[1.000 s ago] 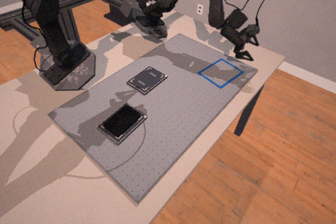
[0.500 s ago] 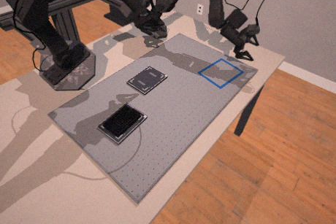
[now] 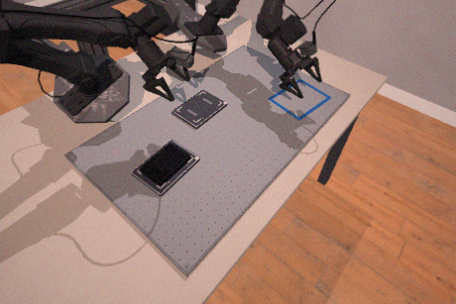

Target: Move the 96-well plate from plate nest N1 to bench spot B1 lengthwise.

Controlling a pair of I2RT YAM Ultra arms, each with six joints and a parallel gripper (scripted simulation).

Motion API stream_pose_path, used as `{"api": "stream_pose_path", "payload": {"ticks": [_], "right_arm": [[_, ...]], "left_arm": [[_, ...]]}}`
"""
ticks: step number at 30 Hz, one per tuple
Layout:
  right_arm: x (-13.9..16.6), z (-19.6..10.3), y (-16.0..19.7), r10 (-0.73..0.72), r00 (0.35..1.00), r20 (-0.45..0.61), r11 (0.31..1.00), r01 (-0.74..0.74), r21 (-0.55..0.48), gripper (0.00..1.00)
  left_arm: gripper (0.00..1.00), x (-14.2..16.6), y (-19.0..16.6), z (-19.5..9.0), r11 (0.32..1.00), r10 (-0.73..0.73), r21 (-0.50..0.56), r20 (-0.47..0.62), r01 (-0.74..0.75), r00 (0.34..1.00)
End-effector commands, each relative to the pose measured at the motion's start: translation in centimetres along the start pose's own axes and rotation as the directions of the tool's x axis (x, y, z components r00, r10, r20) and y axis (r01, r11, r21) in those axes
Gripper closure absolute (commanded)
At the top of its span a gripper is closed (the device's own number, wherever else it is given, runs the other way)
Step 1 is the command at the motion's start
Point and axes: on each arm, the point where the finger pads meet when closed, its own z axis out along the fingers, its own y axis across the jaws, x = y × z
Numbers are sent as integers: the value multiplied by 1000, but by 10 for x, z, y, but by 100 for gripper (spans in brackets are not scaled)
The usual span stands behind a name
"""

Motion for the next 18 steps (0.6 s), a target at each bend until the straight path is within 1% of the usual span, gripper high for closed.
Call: {"api": "stream_pose_path", "payload": {"ticks": [1, 4, 6, 8, 9, 13, 18], "right_arm": [[-13, 7, -23, 64, 990, 129, 998, -67, 22, 0], [-3, 16, -43, 87, 985, 147, 993, -97, 65, 0], [-3, 16, -43, 87, 985, 147, 993, -97, 65, 0], [1, 22, -57, 102, 981, 167, 989, -119, 92, 0], [4, 24, -63, 110, 978, 175, 986, -130, 106, 0], [15, 34, -86, 137, 971, 197, 973, -169, 158, 0], [32, 45, -108, 151, 969, 197, 957, -193, 215, 0]], "left_arm": [[0, -19, -52, -41, 994, 6, 109, 46, -11, 999], [0, -24, -99, -76, 974, 39, 219, 86, -57, 996], [0, -24, -99, -76, 974, 39, 219, 86, -57, 996], [0, -31, -140, -113, 943, 63, 317, 137, -104, 989], [0, -29, -151, -125, 930, 74, 346, 149, -122, 986], [0, -22, -191, -177, 869, 112, 454, 210, -198, 971], [0, -10, -233, -249, 763, 145, 569, 313, -308, 938]]}}
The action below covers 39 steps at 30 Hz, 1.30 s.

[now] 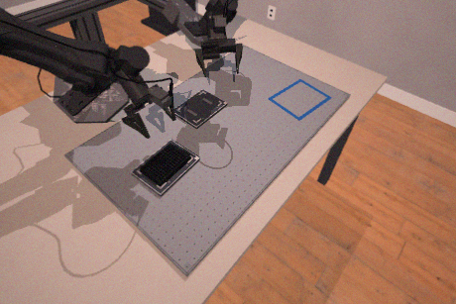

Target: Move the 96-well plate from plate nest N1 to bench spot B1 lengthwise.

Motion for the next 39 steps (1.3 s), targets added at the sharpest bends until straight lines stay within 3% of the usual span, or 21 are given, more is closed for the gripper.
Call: {"api": "stream_pose_path", "payload": {"ticks": [1, 3, 5, 11, 39], "right_arm": [[-12, 10, -6, 35, 994, 107, 999, -34, -12, 0], [-7, 14, -14, 41, 994, 104, 999, -42, 10, 0], [-7, 14, -14, 41, 994, 104, 999, -42, 10, 0], [6, 22, -25, 43, 996, 80, 998, -47, 50, 0], [12, 22, -30, 68, 996, 51, 994, -72, 77, 0]], "left_arm": [[0, -13, -42, -34, 995, 33, 87, 53, -38, 998], [0, -16, -68, -51, 986, 67, 149, 89, -80, 994], [0, -16, -68, -51, 986, 67, 149, 89, -80, 994], [0, -17, -111, -86, 954, 126, 252, 161, -164, 979], [0, -22, -116, -88, 949, 127, 263, 180, -173, 975]]}}
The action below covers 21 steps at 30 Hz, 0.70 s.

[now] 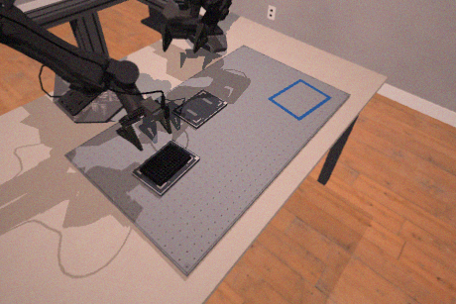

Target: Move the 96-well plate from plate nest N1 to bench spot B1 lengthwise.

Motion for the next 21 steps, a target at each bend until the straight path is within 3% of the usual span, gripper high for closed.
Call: {"api": "stream_pose_path", "payload": {"ticks": [1, 7, 12, 17, 21], "right_arm": [[1, 1, -1, 28, 999, -14, 999, -28, 16, 0], [14, 3, -3, 214, 971, -110, 974, -203, 105, 0], [14, 6, 2, 383, 908, -170, 917, -351, 190, 0], [15, 7, 3, 461, 865, -196, 879, -416, 233, 0], [20, 10, 4, 586, 775, -237, 801, -512, 310, 0]], "left_arm": [[0, -9, 1, -4, 1000, -10, 1, 26, 10, 1000], [0, -9, 1, -4, 1000, -10, 1, 26, 10, 1000], [0, -9, 1, -4, 1000, -10, 1, 26, 10, 1000], [0, -9, 1, -4, 1000, -10, 1, 26, 10, 1000], [0, -9, 1, -4, 1000, -10, 1, 26, 10, 1000]]}}
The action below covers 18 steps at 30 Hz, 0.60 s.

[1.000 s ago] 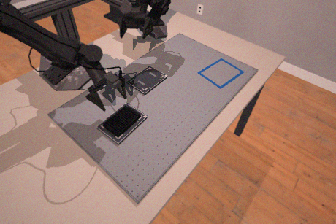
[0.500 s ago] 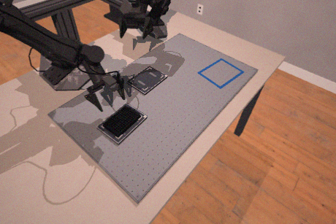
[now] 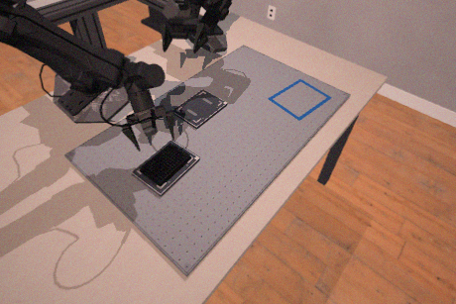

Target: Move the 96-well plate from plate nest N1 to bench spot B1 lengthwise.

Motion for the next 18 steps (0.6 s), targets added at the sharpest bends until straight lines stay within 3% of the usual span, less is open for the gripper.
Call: {"api": "stream_pose_path", "payload": {"ticks": [1, 11, 13, 18], "right_arm": [[3, 3, 1, 187, 974, -131, 978, -173, 115, 0], [5, 8, 6, 473, 852, -223, 870, -412, 273, 0], [5, 8, 6, 473, 852, -223, 870, -412, 273, 0], [7, 12, 10, 646, 719, -257, 750, -535, 389, 0]], "left_arm": [[0, -9, 1, -4, 1000, -10, 1, 26, 10, 1000], [0, -9, 1, -4, 1000, -10, 1, 26, 10, 1000], [0, -9, 1, -4, 1000, -10, 1, 26, 10, 1000], [0, -9, 1, -4, 1000, -10, 1, 26, 10, 1000]]}}
